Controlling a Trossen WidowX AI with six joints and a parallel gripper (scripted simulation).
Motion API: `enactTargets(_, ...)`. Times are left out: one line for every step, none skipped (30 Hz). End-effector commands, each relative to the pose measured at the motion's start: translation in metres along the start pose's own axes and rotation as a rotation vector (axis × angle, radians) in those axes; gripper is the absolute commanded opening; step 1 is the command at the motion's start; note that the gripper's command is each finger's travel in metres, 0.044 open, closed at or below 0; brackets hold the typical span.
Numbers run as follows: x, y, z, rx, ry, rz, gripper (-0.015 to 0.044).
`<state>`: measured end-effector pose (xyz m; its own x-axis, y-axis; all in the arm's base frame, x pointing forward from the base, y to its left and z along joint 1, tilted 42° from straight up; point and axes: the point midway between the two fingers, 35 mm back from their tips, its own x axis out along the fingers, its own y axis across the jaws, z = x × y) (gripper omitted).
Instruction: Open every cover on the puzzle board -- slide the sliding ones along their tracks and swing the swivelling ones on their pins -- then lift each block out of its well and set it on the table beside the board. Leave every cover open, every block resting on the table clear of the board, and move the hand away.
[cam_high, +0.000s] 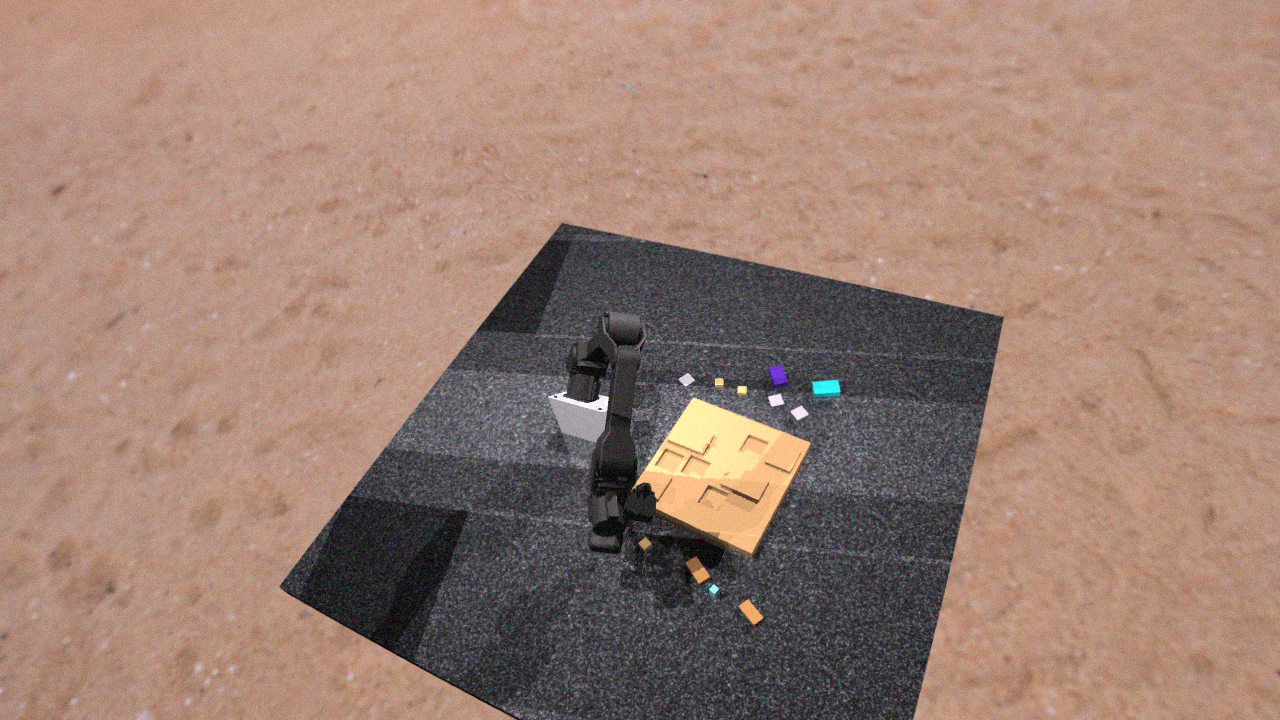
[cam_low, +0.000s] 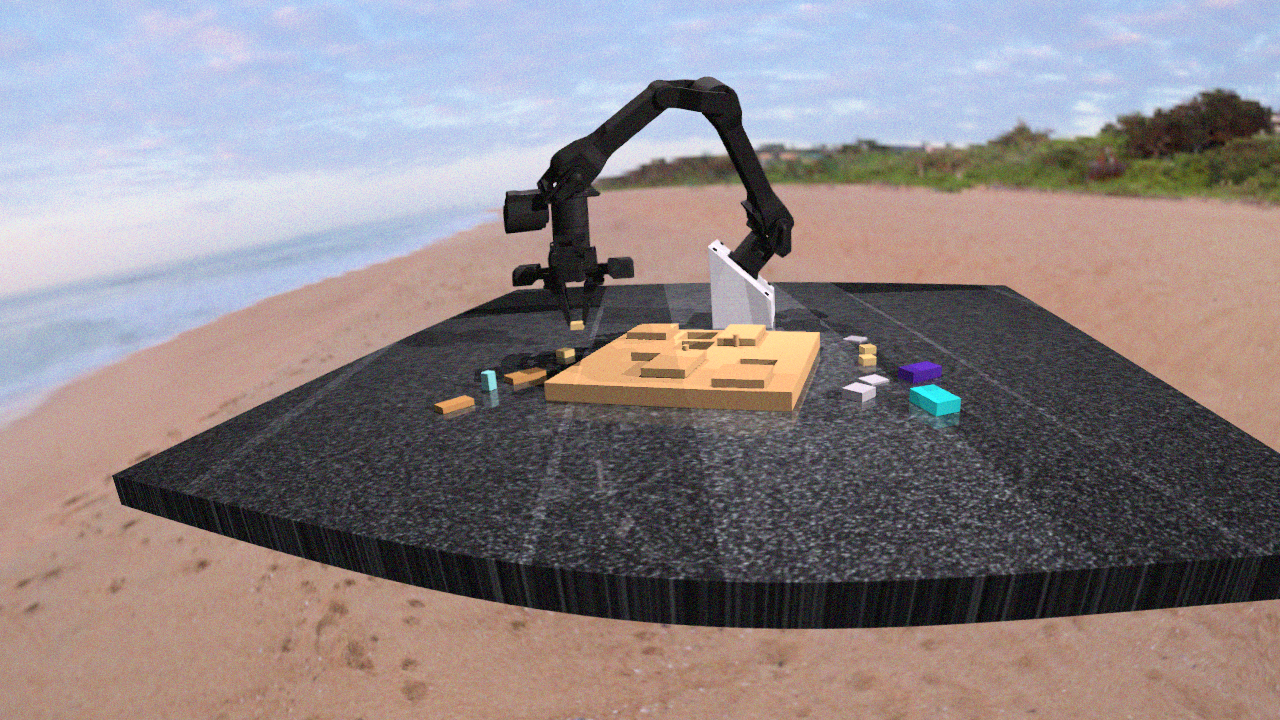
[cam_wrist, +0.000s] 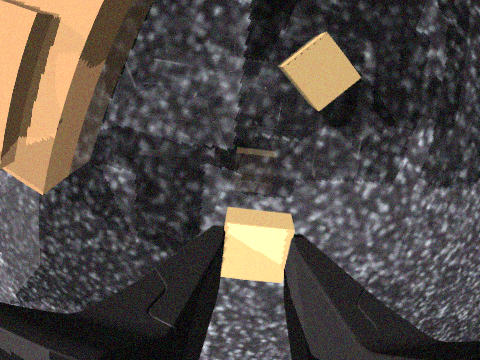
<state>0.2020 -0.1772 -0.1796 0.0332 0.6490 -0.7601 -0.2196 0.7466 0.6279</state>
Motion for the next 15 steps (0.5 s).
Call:
enactTargets(0.007,0.003,-0.001,0.009,-0.001,0.008,0.0080)
enactTargets(0.009,0.003,-0.001,0.009,-0.001,0.008,0.0080)
enactTargets(0.011,0.003,-0.001,0.009,-0.001,0.008,0.0080)
enactTargets(0.012,0.003,-0.001,0.009,-0.001,0.008,0.0080)
enactTargets(0.014,0.003,-0.001,0.009,-0.001,0.009,0.0080)
enactTargets(0.015,0.004,-0.002,0.009,-0.001,0.009,0.0080)
enactTargets(0.017,0.004,-0.002,0.009,-0.002,0.009,0.0080)
enactTargets(0.018,0.004,-0.002,0.009,-0.002,0.009,0.0080)
enactTargets(0.020,0.004,-0.002,0.009,-0.002,0.009,0.0080)
enactTargets(0.022,0.005,-0.002,0.009,-0.002,0.009,0.0080)
enactTargets(0.023,0.005,-0.002,0.009,-0.002,0.009,0.0080)
enactTargets(0.025,0.005,-0.002,0.009,-0.002,0.009,0.0080)
enactTargets(0.026,0.005,-0.002,0.009,-0.002,0.010,0.0080)
enactTargets(0.028,0.005,-0.002,0.009,-0.002,0.010,0.0080)
enactTargets(0.030,0.006,-0.003,0.009,-0.002,0.010,0.0080)
